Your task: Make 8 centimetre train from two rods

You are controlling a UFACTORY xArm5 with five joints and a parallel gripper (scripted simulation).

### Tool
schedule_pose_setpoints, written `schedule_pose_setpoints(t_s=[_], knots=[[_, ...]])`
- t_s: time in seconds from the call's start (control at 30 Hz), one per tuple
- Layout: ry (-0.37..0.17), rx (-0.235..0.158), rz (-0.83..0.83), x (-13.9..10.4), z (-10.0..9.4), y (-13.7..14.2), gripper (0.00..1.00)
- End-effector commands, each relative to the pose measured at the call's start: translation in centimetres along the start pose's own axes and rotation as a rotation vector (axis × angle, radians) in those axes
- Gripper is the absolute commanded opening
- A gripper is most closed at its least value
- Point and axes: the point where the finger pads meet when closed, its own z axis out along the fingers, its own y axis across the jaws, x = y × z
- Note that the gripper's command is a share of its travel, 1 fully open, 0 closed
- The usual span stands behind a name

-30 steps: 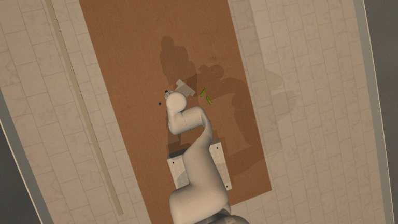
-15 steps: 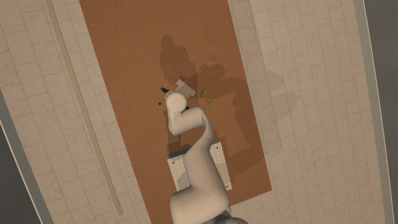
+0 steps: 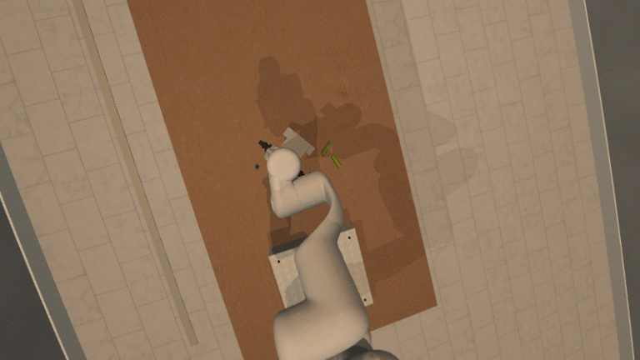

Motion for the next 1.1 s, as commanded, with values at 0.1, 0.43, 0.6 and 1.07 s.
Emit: schedule_pose_setpoints(t_s=[0.1, 0.43, 0.6, 1.07], knots=[[0.003, 0.004, 0.000, -0.1, -1.9, -0.2, 1.00], [0.003, 0.004, 0.000, -0.1, -6.0, -0.2, 1.00], [0.003, 0.004, 0.000, -0.1, -8.0, -0.2, 1.00], [0.003, 0.004, 0.000, -0.1, -8.7, -0.2, 1.00]])
